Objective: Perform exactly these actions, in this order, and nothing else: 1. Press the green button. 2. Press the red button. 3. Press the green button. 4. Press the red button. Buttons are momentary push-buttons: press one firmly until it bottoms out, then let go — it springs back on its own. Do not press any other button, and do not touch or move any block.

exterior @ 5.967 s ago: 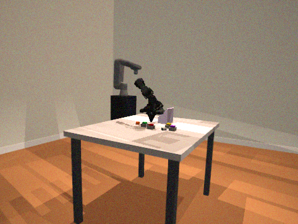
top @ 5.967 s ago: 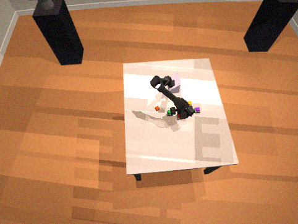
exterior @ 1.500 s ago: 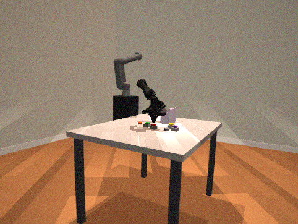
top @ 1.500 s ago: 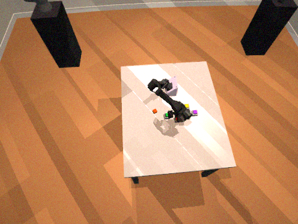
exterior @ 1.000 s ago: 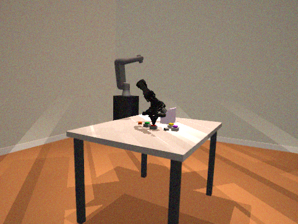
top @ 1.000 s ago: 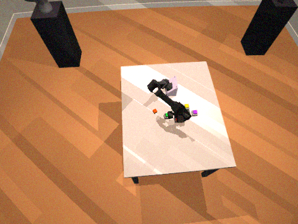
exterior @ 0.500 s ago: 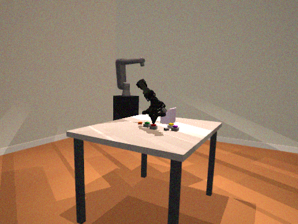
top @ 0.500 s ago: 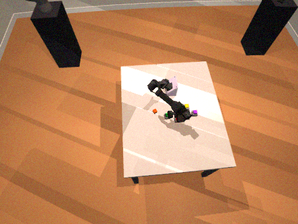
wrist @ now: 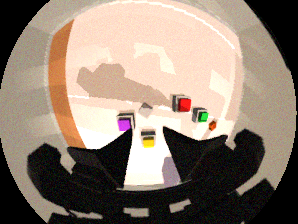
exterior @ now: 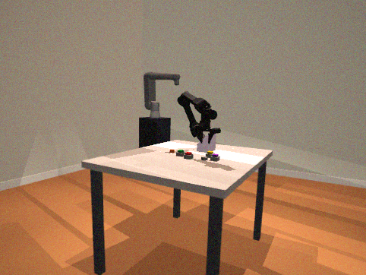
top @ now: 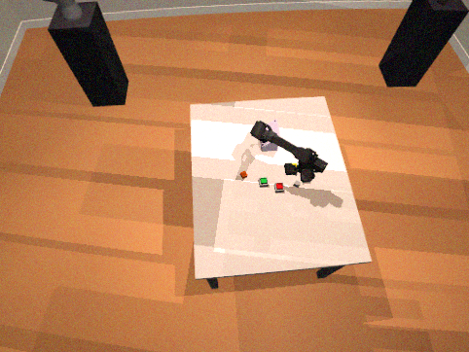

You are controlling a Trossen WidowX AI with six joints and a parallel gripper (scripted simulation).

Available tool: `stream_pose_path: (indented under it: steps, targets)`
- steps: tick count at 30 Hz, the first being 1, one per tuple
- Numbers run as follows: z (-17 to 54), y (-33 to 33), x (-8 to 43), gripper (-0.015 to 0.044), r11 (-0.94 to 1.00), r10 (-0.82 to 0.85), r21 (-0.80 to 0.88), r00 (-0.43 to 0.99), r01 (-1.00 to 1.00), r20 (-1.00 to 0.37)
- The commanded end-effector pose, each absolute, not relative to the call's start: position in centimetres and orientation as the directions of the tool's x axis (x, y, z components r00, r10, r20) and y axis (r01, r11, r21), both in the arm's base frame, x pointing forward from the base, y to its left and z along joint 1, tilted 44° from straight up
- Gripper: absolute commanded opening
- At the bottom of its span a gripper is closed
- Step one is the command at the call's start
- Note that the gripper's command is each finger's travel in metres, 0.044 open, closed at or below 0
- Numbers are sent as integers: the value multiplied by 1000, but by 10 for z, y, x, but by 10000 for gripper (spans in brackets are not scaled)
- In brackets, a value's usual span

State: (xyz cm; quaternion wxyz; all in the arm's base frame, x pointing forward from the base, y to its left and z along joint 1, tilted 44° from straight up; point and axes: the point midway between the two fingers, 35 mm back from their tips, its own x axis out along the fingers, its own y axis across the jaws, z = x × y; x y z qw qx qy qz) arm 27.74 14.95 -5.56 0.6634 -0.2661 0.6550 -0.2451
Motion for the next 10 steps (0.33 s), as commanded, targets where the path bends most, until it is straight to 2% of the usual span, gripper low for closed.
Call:
stream_pose_path:
  steps: [1, 4, 10]
  targets:
    - [-79, 201, 242, 335, 730, -683, -683, 21, -24, -730]
    - [-83, 209, 236, 400, 727, -686, -686, 21, -23, -727]
    - [-83, 209, 236, 400, 727, -686, -686, 21, -23, -727]
